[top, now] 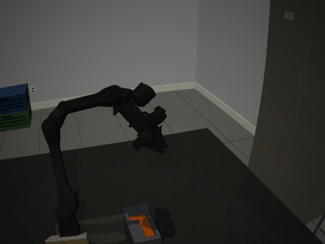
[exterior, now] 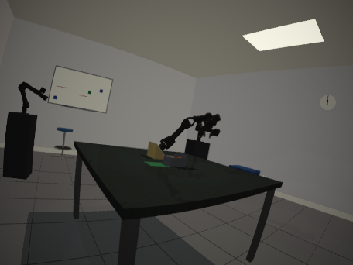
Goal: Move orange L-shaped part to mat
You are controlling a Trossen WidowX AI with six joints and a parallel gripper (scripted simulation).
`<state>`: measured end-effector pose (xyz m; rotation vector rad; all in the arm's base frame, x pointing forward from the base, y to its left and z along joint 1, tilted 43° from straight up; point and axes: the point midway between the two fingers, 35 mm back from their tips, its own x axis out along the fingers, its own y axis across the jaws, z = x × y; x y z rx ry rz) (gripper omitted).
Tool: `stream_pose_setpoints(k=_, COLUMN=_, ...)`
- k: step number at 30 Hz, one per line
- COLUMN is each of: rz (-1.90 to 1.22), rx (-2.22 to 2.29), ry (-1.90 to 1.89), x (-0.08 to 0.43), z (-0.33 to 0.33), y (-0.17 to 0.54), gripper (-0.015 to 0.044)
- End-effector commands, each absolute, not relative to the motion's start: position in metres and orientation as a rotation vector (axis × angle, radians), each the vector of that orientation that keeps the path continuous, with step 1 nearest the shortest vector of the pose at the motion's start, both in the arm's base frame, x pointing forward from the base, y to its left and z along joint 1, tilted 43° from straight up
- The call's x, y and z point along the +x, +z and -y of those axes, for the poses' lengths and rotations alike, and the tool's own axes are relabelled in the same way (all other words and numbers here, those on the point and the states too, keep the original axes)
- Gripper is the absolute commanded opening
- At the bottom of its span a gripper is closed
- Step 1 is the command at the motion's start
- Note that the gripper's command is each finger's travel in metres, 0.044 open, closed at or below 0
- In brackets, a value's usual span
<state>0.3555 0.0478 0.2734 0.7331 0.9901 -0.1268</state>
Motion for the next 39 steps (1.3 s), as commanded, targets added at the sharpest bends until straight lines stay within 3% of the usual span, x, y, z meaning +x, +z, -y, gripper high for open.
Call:
stream_pose_setpoints(k=1, rz=-1.28, rx=0.525, ry=0.042, x=0.33, z=-0.031, y=0.205, gripper=0.018)
stream_pose_setpoints(k=16, rz=-1.53, rx=0.457, ry=0.705, x=0.253, z=-0.018, y=0.133, gripper=0.018)
stream_pose_setpoints(k=32, rz=-1.529, rx=0.459, ry=0.711, x=0.253, z=-0.019, y=0.132, gripper=0.018)
stream_pose_setpoints(k=39, rz=-1.526, rx=0.459, ry=0.712, x=0.248, z=-0.061, y=0.086, gripper=0.018)
